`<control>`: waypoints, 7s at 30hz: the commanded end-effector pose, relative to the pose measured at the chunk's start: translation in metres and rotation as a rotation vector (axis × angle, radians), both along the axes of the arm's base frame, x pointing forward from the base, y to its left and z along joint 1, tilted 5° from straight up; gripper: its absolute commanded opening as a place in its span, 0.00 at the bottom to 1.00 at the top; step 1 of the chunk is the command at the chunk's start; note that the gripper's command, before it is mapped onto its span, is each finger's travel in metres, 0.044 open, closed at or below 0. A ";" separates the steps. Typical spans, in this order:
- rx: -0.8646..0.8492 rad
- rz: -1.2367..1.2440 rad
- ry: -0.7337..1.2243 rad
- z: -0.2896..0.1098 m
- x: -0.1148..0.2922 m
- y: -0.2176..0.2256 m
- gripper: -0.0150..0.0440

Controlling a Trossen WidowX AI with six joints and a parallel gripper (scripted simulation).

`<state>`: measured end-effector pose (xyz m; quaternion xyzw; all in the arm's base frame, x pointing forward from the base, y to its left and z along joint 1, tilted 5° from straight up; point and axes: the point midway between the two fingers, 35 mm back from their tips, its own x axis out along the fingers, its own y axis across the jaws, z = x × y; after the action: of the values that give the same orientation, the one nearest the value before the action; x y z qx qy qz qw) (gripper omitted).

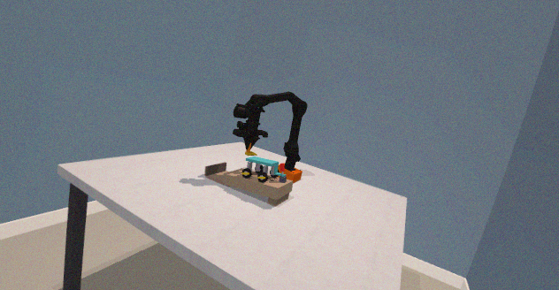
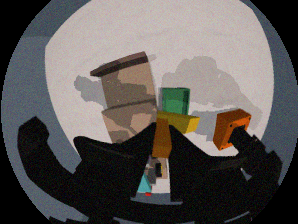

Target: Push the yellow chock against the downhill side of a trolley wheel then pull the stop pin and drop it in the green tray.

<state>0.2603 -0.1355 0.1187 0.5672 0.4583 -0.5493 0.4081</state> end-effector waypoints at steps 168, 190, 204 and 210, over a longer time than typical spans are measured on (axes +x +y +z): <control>0.062 -1.239 0.155 -0.033 0.027 0.036 0.58; 0.053 -1.109 0.109 -0.003 0.033 0.040 0.58; 0.190 -0.294 0.007 0.029 0.056 0.136 0.58; 0.275 0.137 -0.046 0.045 0.055 0.192 0.58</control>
<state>0.3164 0.0274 0.1509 0.6293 0.4925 -0.5099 0.3185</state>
